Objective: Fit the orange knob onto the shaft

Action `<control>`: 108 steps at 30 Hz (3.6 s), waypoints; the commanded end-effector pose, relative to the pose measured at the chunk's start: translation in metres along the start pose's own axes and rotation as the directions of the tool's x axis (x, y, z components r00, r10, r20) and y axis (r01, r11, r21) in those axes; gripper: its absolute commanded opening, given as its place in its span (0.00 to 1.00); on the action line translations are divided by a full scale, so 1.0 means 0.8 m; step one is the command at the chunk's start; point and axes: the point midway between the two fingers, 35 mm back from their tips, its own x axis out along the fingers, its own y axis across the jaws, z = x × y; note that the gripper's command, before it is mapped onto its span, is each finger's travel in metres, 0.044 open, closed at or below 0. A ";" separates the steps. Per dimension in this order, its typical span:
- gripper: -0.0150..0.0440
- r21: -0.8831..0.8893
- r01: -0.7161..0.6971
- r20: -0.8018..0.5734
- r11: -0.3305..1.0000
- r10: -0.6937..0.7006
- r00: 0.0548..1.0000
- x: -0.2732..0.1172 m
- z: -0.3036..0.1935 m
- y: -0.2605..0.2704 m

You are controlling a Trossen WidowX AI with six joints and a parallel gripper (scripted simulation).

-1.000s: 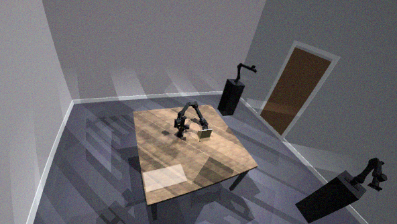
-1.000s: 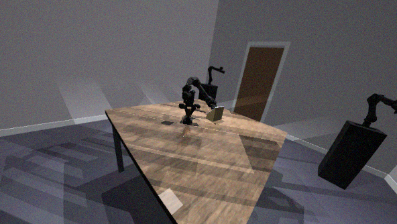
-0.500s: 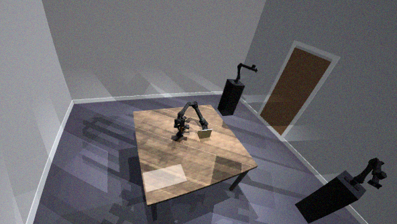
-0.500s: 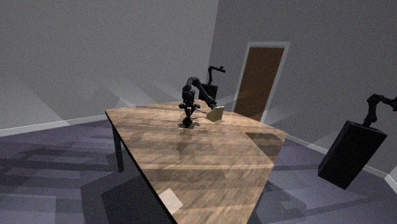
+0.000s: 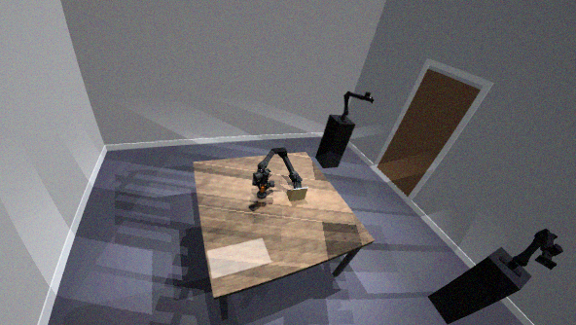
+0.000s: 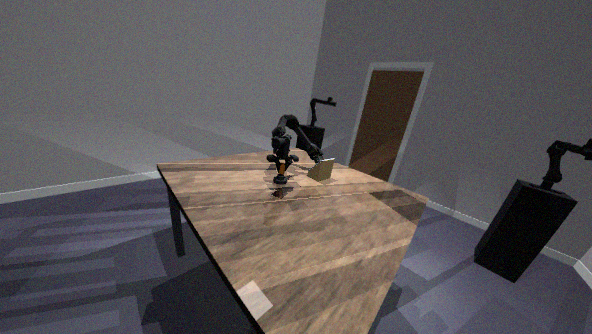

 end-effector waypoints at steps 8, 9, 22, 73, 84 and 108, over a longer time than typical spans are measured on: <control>0.25 0.024 -0.001 0.001 1.000 0.001 1.000 -0.004 0.001 0.000; 0.25 0.028 -0.001 0.001 1.000 0.001 1.000 -0.006 0.002 -0.001; 0.25 0.082 -0.001 0.001 0.997 0.001 1.000 -0.005 0.000 0.001; 0.25 0.059 -0.001 0.001 0.998 0.001 1.000 0.000 0.002 0.000; 0.25 0.065 -0.001 0.001 0.998 0.001 1.000 -0.001 0.002 0.000; 0.25 0.134 -0.001 0.001 0.991 0.001 1.000 -0.003 0.001 0.000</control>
